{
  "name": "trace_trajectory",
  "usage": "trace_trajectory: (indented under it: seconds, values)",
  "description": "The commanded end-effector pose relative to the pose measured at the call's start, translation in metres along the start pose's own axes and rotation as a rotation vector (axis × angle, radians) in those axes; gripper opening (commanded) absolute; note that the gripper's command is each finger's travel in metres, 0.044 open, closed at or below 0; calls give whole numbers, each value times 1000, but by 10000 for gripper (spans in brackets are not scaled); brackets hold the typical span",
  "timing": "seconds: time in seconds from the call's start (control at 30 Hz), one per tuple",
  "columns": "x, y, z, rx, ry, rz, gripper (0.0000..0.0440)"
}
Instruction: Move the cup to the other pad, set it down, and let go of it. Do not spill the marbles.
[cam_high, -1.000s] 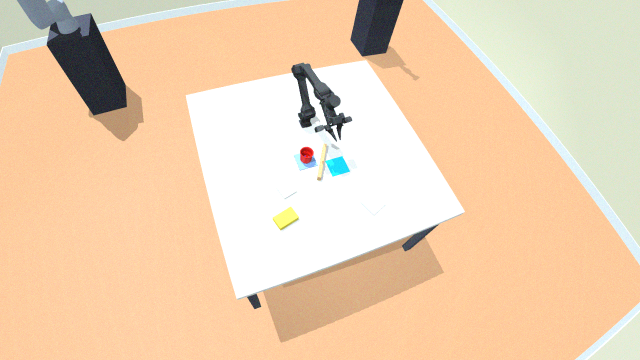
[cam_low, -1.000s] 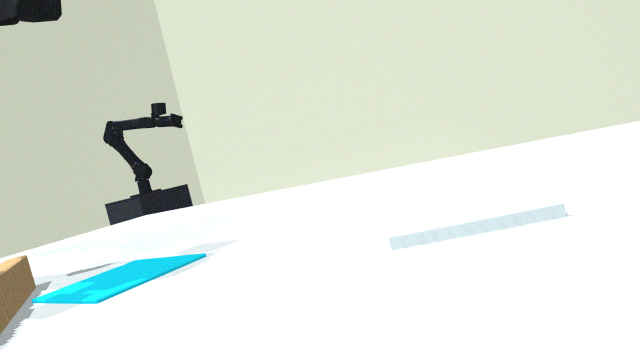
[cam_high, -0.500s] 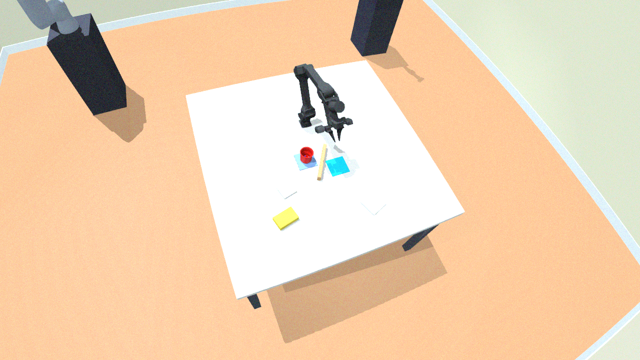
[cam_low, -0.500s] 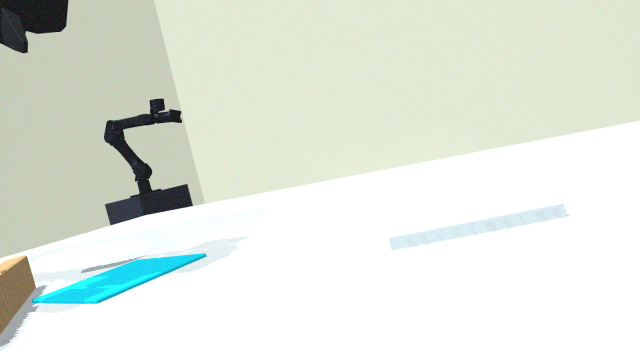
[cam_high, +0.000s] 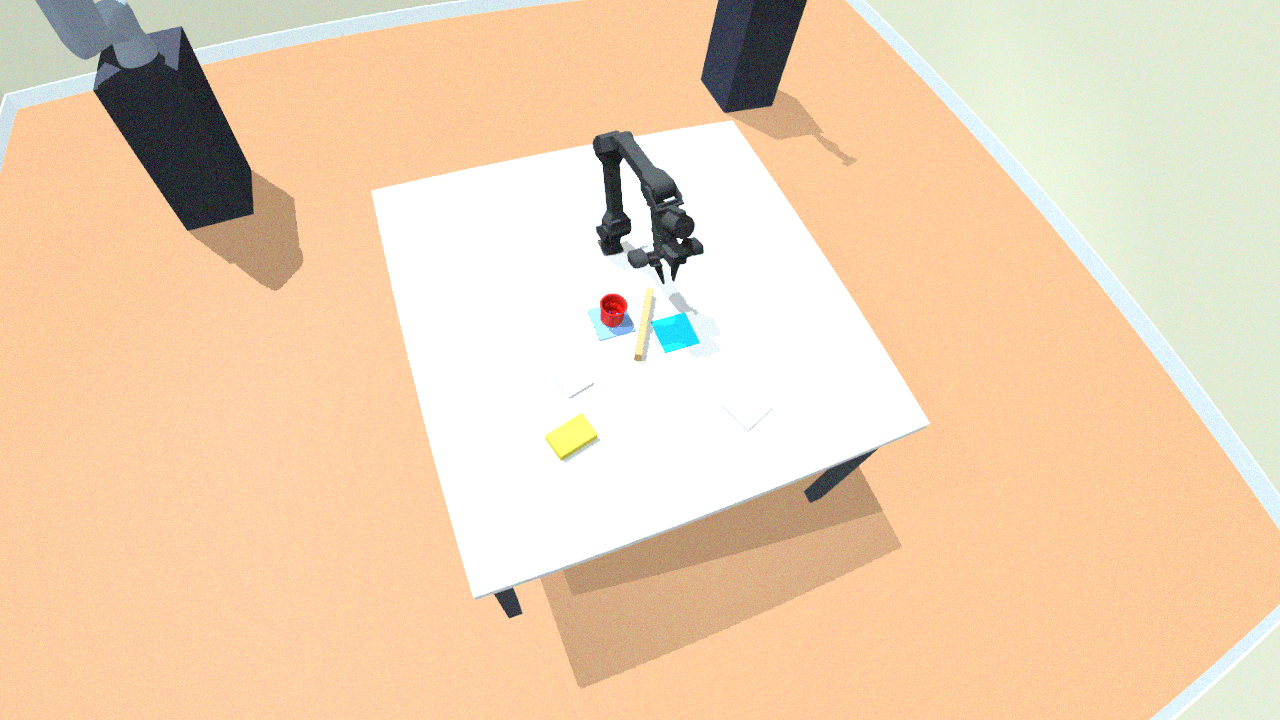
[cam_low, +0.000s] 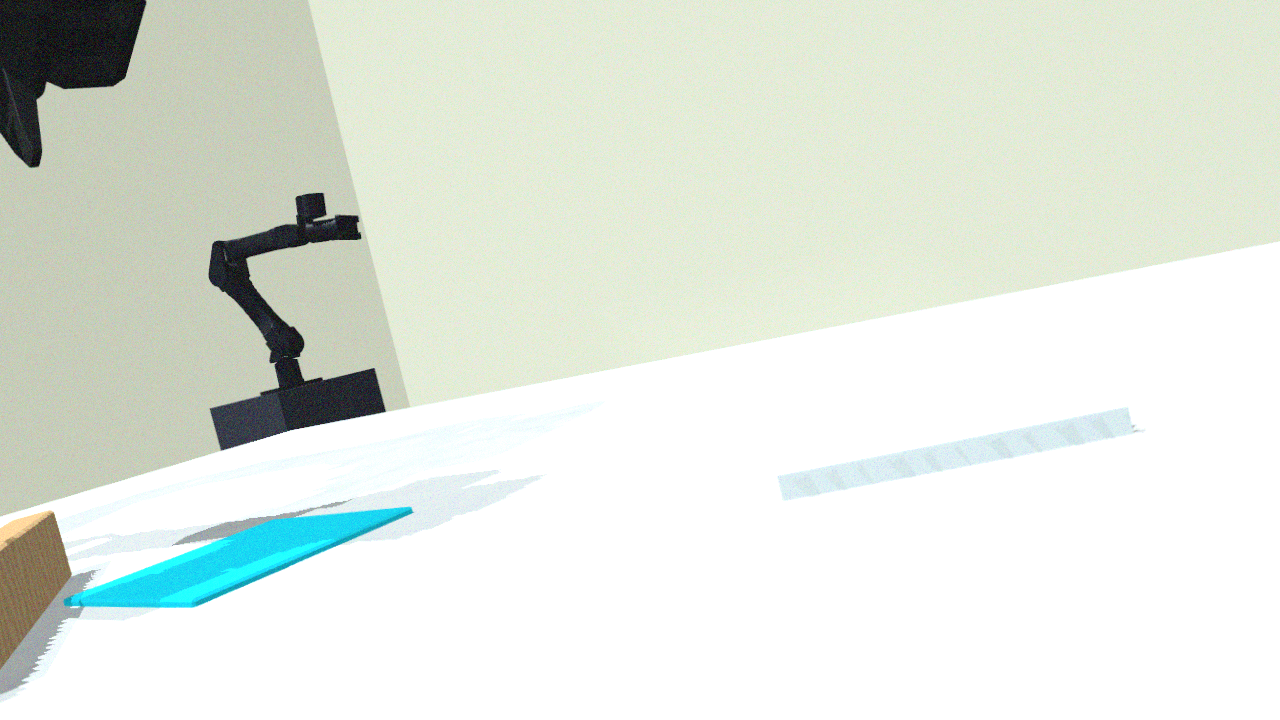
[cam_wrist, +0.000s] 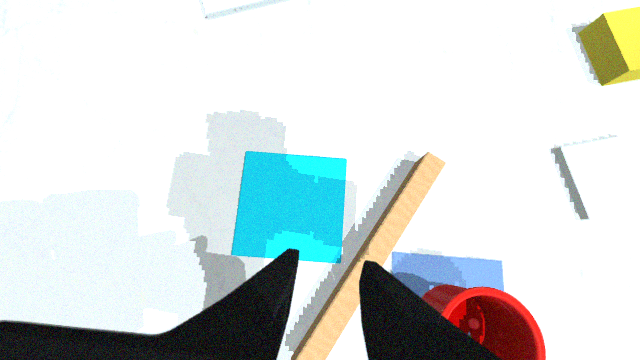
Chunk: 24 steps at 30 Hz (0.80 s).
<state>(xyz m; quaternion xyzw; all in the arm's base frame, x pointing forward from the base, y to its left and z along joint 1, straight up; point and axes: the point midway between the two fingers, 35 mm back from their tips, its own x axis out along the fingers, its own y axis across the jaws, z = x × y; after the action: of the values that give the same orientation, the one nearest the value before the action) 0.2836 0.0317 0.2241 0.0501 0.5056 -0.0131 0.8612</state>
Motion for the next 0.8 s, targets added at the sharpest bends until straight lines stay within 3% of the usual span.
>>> trace_trajectory:
  seconds: [0.0,0.77]
  values:
    - [2,-3,-4,-15,63,-21,118]
    - [17,-32,-29,-86,387,-108,103]
